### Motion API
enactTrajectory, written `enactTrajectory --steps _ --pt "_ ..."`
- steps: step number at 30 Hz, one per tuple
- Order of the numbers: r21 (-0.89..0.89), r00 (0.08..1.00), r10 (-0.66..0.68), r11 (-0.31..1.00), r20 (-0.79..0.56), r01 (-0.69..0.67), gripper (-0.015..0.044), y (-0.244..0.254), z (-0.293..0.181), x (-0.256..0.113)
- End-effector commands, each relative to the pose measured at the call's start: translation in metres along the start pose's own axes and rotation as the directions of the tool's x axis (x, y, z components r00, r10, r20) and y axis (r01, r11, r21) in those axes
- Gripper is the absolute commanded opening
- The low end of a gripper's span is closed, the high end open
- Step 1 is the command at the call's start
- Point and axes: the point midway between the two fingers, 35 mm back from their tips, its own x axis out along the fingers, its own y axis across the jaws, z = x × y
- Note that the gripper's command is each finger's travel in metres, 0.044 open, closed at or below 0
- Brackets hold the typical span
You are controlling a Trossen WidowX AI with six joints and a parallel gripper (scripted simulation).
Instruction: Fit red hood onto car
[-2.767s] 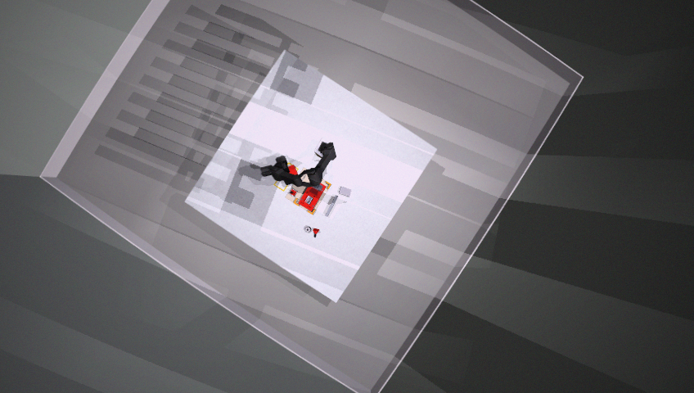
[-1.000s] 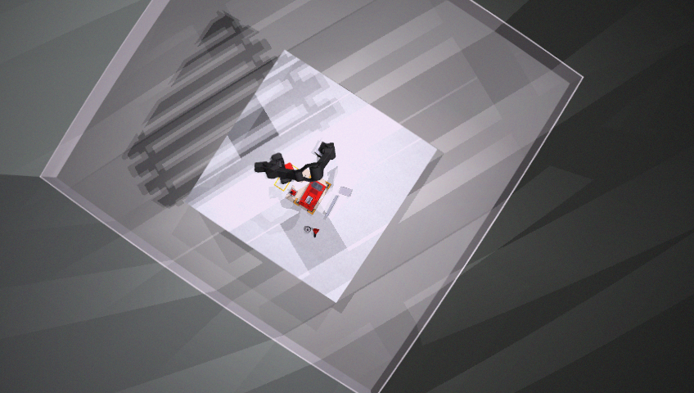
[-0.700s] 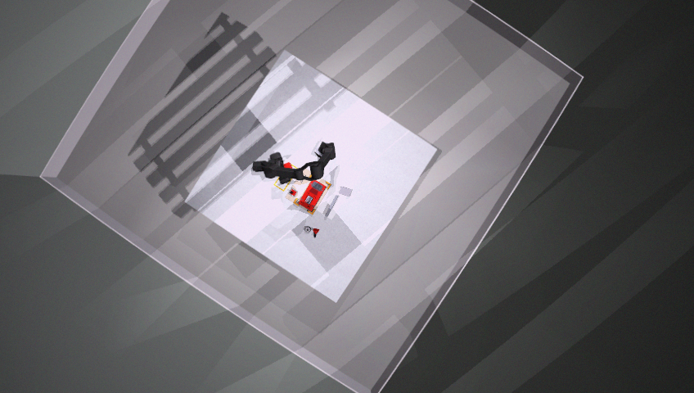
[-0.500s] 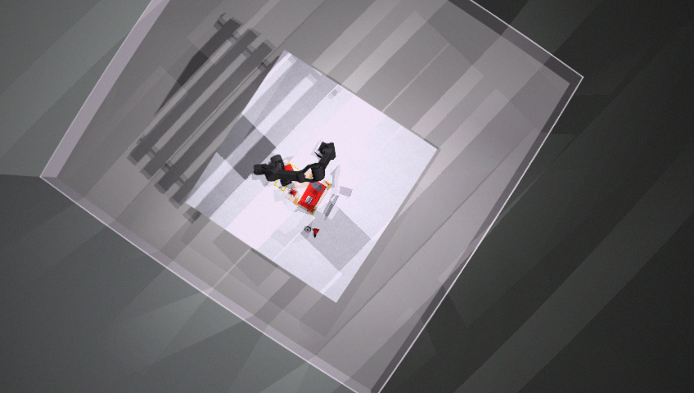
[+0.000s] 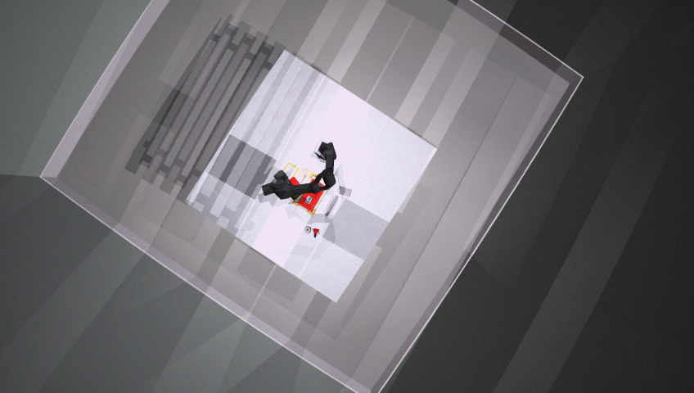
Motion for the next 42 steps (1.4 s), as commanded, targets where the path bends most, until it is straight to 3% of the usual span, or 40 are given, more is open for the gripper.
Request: enactTrajectory --steps 1,17,25,36,42 --pt "-0.076 1.0 -0.003 0.997 0.009 0.003 0.0 0.03 0.002 -0.004" --pt "-0.351 1.0 0.03 0.936 -0.004 -0.029 0.0 0.134 -0.015 -0.002" --pt "-0.353 0.999 0.031 0.935 -0.005 -0.031 0.0 0.132 -0.015 0.004" --pt "-0.352 0.999 0.034 0.935 -0.007 -0.034 0.0 0.135 -0.016 0.048" --pt "-0.352 0.999 0.034 0.935 -0.007 -0.034 0.0 0.134 -0.014 0.048"
